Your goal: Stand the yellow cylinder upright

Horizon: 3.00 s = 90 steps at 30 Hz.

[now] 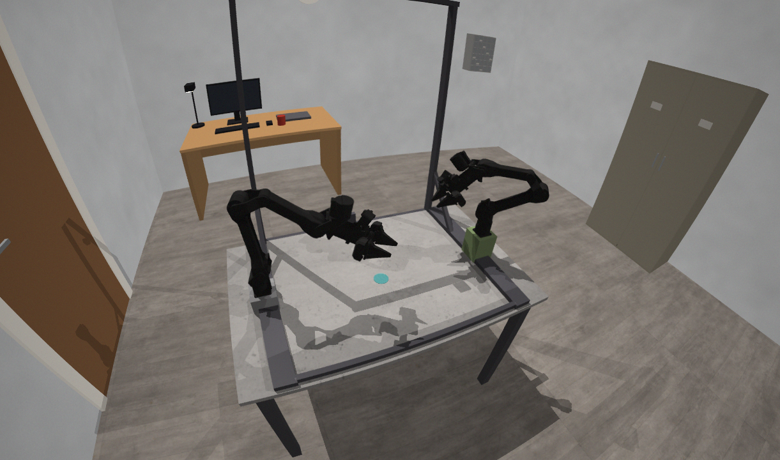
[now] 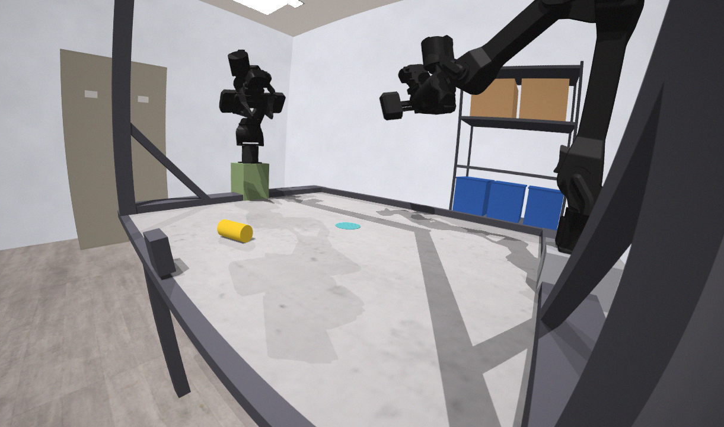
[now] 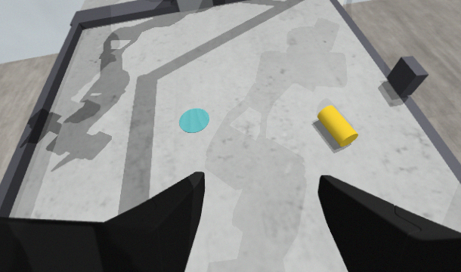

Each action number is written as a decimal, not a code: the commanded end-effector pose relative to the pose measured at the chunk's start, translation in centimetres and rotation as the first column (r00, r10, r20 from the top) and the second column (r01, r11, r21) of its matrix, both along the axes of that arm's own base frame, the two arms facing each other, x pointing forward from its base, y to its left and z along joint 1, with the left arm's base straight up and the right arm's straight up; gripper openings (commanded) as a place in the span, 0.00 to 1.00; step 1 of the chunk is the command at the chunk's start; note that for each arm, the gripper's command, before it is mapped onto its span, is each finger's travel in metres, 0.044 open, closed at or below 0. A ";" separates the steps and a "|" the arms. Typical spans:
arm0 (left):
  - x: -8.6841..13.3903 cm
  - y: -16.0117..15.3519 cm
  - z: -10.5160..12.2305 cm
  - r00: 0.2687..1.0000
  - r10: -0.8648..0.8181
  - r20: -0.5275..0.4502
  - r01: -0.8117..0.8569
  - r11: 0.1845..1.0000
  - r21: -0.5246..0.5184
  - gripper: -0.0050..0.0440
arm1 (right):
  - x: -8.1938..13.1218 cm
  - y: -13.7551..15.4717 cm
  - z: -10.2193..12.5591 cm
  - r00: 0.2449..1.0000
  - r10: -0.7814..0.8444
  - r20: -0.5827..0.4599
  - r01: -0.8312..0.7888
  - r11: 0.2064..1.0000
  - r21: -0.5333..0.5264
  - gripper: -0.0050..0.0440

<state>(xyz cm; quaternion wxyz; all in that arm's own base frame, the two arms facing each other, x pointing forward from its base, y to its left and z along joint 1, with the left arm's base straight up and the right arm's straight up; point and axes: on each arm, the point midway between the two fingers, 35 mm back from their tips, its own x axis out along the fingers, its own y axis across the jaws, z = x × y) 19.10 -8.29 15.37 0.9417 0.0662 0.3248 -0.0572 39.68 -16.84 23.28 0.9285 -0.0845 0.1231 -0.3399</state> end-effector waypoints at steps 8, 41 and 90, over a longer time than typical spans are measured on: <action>1.7 -7.7 -3.7 0.985 -0.083 -0.154 0.048 0.974 -0.220 0.64 | 0.8 9.0 0.3 0.955 0.296 0.002 -0.295 0.953 0.072 0.92; 12.6 -18.5 -15.1 0.949 0.261 -0.180 -0.299 0.923 -0.240 0.64 | -4.4 26.9 -3.7 0.527 0.847 -0.075 -0.807 0.526 0.268 0.92; 19.1 -18.1 -21.2 0.908 0.404 -0.113 -0.416 0.903 -0.108 0.18 | -9.4 28.7 -7.7 0.435 0.893 -0.119 -0.836 0.449 0.316 0.92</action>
